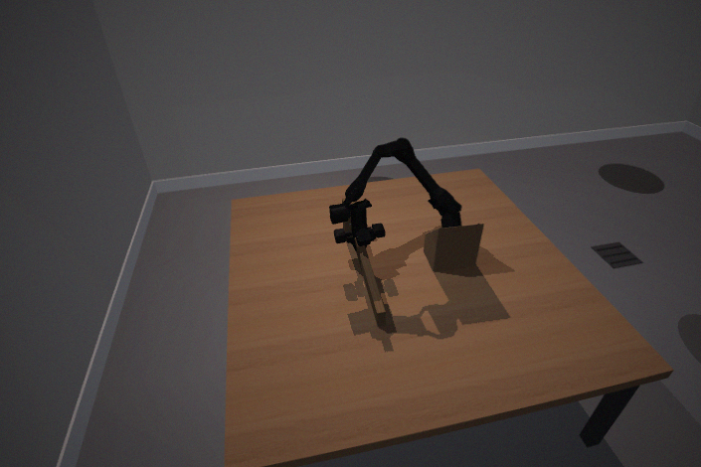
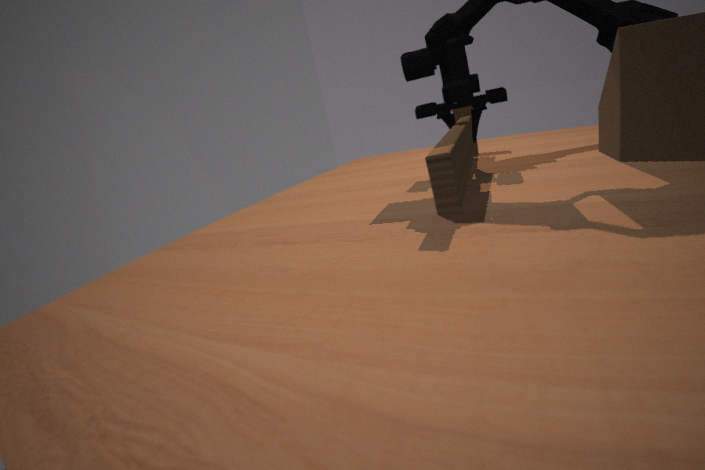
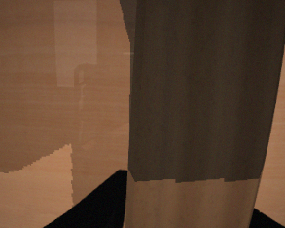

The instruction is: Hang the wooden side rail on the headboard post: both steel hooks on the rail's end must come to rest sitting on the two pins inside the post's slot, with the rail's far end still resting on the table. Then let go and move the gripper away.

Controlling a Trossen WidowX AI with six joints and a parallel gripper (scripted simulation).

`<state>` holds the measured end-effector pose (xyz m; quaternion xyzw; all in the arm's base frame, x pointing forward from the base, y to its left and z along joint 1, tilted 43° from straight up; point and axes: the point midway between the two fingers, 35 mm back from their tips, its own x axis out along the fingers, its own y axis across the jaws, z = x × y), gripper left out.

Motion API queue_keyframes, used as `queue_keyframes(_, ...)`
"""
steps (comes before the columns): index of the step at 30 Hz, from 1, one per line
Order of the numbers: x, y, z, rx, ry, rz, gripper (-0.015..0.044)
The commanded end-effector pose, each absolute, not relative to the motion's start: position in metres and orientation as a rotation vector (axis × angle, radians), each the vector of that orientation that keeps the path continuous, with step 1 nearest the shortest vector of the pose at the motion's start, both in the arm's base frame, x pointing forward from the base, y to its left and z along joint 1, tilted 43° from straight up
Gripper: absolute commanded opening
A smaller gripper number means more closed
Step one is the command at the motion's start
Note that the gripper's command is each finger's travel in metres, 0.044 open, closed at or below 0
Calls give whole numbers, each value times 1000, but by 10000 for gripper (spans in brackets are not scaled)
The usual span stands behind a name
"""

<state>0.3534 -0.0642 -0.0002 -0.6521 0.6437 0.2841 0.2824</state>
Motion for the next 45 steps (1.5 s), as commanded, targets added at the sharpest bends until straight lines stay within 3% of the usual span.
queue_keyframes(1,358,-58,4,-1749,1698,741,0)
queue_keyframes(45,362,-61,7,-1749,1698,741,0)
